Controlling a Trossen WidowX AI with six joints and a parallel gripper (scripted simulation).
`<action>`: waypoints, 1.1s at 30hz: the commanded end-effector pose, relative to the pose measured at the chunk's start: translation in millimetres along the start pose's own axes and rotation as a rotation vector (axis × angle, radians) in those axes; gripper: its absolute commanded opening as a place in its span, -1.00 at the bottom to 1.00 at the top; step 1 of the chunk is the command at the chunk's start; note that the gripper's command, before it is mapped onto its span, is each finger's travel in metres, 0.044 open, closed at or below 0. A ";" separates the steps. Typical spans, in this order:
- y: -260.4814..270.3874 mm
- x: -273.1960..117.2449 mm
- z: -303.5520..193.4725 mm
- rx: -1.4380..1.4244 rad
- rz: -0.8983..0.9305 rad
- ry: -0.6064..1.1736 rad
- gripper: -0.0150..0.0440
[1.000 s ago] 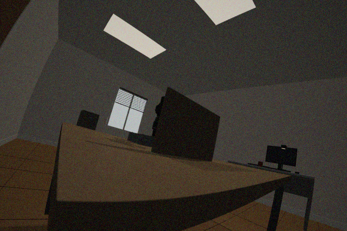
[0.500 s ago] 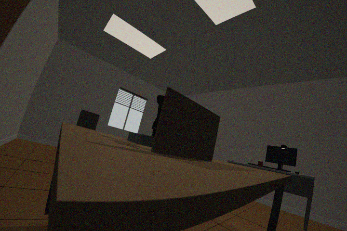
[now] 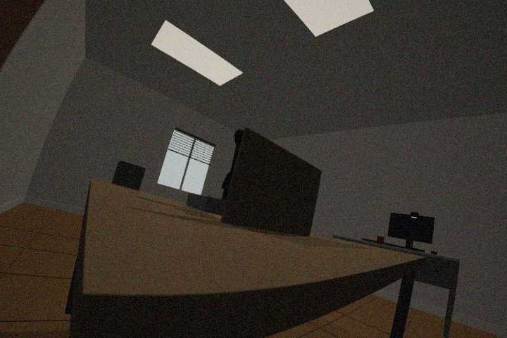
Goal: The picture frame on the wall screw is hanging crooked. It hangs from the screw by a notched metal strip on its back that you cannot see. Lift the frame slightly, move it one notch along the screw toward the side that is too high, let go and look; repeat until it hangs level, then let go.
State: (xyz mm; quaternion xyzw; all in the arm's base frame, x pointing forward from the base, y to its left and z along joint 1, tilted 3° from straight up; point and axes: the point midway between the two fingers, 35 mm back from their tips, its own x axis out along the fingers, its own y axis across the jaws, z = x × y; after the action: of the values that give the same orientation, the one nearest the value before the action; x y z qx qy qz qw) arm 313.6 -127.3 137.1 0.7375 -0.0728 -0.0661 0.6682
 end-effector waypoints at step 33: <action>-1.8 41.1 0.2 0.003 0.001 -0.003 0.39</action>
State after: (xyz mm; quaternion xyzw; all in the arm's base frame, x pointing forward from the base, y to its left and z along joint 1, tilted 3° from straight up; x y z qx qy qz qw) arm 349.9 -134.6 137.4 0.7367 -0.0750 -0.0642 0.6689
